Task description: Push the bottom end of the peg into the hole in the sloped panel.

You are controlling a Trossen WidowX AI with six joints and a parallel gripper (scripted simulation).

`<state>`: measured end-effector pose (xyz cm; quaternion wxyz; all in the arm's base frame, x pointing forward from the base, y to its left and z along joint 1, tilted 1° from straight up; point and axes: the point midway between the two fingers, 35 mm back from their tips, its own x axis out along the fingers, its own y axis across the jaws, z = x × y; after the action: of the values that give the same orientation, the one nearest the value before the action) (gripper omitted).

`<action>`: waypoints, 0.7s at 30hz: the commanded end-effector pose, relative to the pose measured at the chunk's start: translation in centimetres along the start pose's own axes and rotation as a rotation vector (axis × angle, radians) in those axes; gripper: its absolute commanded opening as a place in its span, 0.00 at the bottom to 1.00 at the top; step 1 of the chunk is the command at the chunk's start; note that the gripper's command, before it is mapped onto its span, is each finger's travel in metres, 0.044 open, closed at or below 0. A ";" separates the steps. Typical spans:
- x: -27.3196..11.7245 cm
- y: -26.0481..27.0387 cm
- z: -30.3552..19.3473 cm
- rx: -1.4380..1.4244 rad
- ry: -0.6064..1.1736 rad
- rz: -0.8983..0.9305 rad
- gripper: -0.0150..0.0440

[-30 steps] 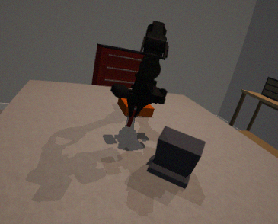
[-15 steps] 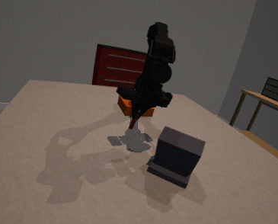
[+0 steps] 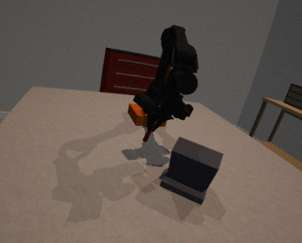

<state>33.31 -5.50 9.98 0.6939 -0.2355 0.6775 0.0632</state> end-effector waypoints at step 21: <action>-0.1 1.8 1.5 -0.073 -0.001 -0.121 0.25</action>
<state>33.94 -3.44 9.70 0.6890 -0.2939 0.6606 0.0504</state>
